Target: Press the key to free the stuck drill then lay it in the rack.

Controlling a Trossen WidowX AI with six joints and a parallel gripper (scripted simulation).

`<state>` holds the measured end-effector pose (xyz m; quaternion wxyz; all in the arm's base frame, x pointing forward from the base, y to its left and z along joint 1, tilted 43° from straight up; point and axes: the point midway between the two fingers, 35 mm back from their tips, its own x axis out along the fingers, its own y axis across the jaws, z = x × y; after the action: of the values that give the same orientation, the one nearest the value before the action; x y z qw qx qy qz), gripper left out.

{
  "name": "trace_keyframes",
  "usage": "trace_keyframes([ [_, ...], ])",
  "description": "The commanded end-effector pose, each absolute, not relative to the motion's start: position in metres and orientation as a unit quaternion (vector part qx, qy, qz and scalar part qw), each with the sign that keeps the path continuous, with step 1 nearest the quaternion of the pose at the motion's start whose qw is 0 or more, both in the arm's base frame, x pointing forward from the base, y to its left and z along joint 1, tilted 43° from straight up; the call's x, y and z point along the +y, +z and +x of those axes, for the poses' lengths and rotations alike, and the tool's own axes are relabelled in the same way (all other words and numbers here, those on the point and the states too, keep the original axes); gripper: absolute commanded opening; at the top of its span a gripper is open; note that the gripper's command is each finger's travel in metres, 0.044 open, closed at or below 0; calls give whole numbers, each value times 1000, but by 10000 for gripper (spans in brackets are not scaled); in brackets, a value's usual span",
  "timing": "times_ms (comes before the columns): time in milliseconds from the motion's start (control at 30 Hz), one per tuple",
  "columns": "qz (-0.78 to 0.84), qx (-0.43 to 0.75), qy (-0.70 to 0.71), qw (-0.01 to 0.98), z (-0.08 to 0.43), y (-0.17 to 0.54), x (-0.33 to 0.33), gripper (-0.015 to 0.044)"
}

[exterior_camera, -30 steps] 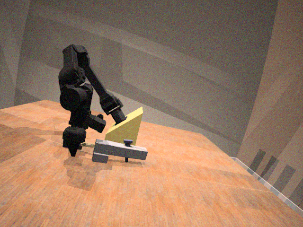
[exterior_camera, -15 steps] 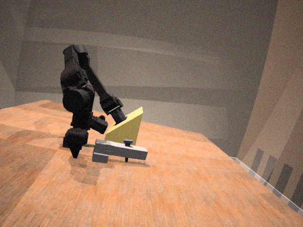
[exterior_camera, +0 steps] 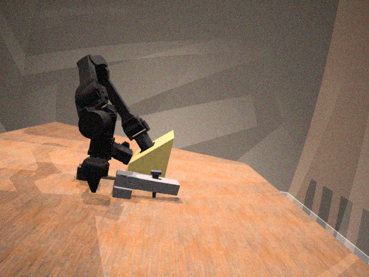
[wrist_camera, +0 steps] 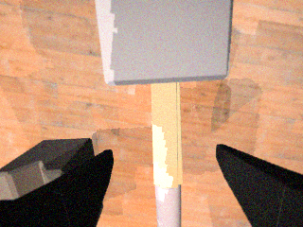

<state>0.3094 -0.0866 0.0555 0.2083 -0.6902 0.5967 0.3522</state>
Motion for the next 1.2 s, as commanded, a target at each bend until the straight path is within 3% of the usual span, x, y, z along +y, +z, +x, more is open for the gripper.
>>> trace_keyframes([
  [0, -690, 597, 352, 208, 310, 56, -87, 256],
  [300, -690, 597, 352, 208, 310, 56, -87, 20],
  [1167, -690, 598, 350, 210, 311, 63, -91, 0],
])
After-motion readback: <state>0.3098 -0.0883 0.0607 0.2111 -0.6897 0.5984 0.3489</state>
